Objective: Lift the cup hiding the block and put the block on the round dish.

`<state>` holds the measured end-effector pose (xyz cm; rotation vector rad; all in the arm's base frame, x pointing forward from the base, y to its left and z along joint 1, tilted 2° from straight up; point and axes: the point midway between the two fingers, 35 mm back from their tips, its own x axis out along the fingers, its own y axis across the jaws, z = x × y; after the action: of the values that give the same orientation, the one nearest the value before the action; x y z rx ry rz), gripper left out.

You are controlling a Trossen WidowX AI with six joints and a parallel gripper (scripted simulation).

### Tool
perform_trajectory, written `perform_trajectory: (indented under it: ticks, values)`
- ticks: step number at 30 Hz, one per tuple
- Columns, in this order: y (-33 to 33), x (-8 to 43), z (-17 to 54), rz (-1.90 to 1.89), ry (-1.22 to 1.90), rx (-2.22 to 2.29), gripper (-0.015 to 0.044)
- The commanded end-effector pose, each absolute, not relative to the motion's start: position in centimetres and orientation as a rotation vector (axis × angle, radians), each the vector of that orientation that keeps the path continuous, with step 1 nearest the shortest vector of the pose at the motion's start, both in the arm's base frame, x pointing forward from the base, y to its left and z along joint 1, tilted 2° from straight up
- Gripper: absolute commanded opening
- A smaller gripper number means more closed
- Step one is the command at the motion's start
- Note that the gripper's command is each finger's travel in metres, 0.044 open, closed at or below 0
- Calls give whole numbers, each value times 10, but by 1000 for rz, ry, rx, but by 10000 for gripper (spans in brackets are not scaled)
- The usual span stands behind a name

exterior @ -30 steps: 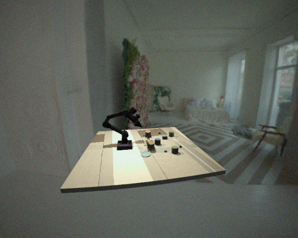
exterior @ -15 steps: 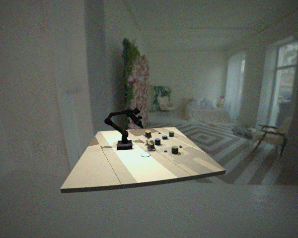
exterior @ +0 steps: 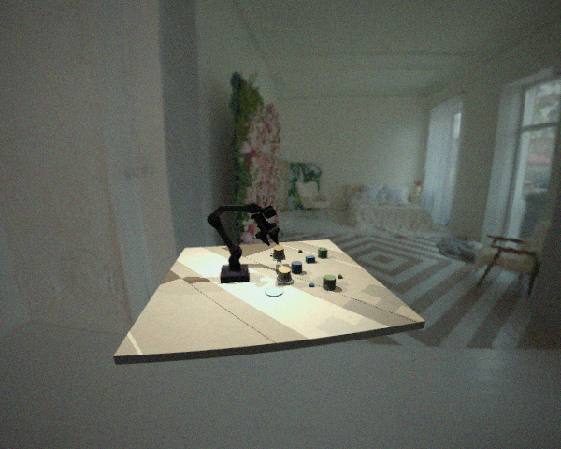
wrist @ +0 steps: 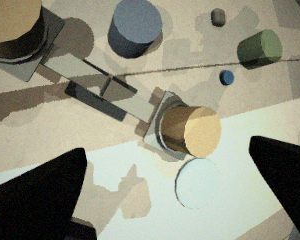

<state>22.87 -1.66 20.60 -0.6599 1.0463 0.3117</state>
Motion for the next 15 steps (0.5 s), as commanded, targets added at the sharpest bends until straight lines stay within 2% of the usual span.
perform_trajectory:
  ticks: [1,15]
  values:
    - [-23,238,203,376,1077,-743,440]
    - [-58,275,177,730,1178,-1069,440]
